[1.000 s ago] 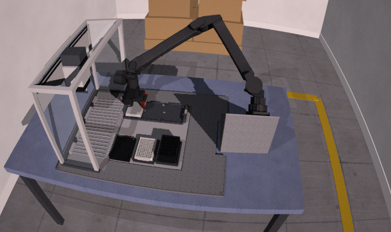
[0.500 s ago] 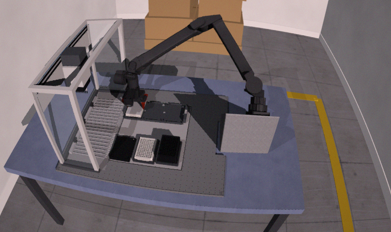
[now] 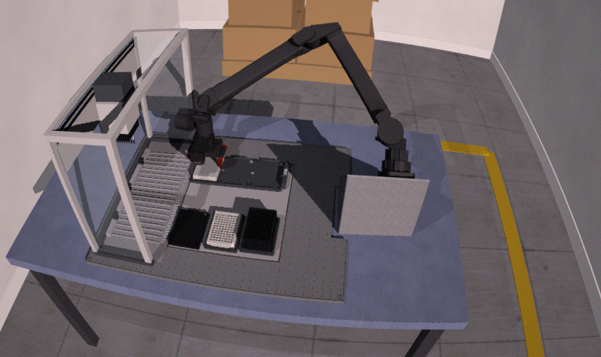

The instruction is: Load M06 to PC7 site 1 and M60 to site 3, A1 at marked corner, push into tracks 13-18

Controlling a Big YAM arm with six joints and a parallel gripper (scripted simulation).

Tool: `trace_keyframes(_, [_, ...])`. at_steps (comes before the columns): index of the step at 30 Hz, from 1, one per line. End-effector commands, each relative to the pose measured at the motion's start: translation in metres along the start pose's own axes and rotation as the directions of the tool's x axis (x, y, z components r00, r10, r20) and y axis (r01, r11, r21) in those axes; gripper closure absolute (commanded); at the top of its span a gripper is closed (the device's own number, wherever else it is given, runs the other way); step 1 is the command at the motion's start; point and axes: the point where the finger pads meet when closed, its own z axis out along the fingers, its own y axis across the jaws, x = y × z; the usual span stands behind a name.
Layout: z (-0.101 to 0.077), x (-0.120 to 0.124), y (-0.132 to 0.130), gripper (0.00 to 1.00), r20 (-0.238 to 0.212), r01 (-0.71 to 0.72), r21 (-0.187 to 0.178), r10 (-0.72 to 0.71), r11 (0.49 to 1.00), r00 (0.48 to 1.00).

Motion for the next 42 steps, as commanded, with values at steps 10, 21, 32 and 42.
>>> trace_keyframes(10, [-0.002,0.001,-0.004,1.0,0.002,-0.003,0.021,0.003,1.0,1.0])
trace_keyframes(21, [-0.002,0.004,-0.01,1.0,0.0,-0.011,0.03,0.011,0.999,1.0])
trace_keyframes(32, [0.001,0.003,-0.008,1.0,0.001,-0.007,0.026,0.007,1.0,1.0])
trace_keyframes(42, [0.004,0.003,-0.006,1.0,0.001,-0.007,0.023,0.007,1.0,1.0])
